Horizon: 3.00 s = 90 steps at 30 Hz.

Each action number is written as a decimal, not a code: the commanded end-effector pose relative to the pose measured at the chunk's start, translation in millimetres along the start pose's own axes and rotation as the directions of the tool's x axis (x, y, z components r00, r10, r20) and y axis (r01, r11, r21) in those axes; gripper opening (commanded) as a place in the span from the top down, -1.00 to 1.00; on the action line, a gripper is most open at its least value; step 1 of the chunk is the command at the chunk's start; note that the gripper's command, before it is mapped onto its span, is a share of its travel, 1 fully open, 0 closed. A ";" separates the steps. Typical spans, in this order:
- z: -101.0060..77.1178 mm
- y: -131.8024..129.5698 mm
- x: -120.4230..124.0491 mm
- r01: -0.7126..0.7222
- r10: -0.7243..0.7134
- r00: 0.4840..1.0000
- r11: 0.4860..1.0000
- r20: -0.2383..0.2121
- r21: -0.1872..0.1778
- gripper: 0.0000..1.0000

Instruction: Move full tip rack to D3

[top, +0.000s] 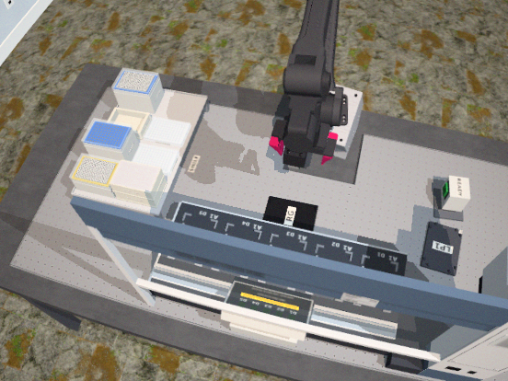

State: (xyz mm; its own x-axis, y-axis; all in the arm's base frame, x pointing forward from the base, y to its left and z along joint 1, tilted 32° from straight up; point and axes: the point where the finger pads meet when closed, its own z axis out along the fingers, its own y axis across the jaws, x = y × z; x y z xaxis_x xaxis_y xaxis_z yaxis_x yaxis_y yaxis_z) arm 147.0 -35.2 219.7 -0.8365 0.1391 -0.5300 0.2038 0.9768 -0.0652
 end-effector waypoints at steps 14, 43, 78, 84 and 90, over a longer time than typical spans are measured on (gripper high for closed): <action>-5.4 -2.0 -7.3 -0.320 0.320 0.947 0.947 0.029 -0.005 -1.00; 7.3 -1.9 -3.6 -0.722 0.722 0.692 0.692 0.009 0.000 -1.00; 3.9 -2.2 -6.5 -0.989 0.989 0.146 0.146 0.010 -0.025 -1.00; 4.0 -2.3 -6.3 -0.999 1.000 0.026 0.026 0.007 -0.025 -1.00; -1.4 -13.5 -11.6 -0.999 1.000 0.027 0.028 0.014 -0.045 -1.00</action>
State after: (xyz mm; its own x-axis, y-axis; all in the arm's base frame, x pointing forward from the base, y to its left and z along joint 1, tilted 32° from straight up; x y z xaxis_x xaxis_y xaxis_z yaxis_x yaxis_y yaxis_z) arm 152.7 -33.0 208.8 0.1361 0.9885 -0.0656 0.8491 -0.0823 0.5218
